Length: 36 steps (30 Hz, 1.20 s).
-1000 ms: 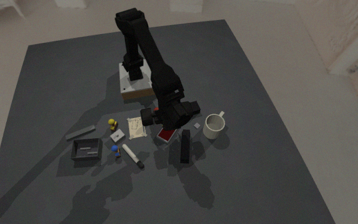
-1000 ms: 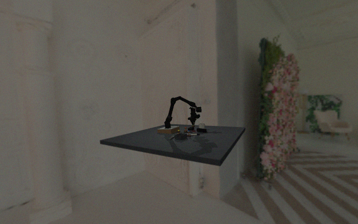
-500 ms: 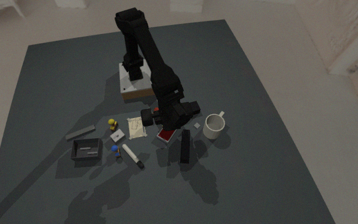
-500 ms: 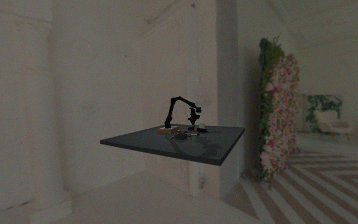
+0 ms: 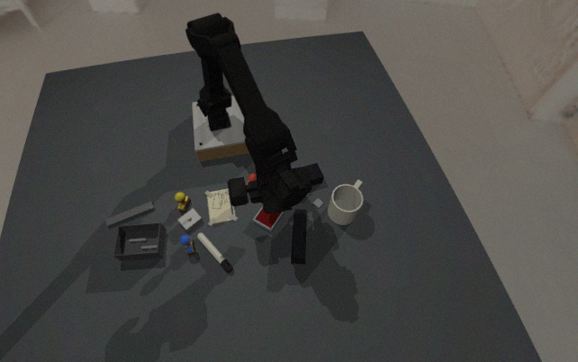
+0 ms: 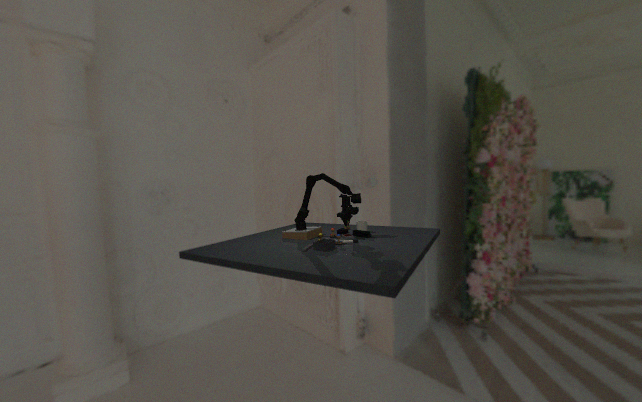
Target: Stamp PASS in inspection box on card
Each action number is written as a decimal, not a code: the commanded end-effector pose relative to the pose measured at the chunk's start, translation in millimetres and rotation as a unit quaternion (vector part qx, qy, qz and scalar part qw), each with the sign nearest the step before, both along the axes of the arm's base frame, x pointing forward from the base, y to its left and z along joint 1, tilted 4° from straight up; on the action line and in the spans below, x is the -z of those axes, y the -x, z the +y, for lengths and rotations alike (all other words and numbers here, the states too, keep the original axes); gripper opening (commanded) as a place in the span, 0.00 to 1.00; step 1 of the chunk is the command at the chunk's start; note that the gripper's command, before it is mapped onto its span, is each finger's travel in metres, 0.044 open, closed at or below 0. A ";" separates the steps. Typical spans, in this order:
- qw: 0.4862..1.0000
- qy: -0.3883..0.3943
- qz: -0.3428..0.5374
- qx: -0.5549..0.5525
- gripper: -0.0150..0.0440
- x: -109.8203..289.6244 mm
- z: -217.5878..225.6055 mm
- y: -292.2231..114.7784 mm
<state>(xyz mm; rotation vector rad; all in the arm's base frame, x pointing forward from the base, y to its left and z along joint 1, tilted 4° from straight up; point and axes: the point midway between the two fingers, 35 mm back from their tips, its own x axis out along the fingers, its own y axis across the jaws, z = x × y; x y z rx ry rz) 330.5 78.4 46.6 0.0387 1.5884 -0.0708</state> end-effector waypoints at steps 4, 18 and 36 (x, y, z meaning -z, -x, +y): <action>1.000 0.000 0.004 0.001 0.25 6.9 0.1 1.1; 1.000 0.000 0.004 0.001 0.25 16.2 0.1 1.5; 1.000 0.001 0.004 0.001 0.25 27.9 -0.1 2.4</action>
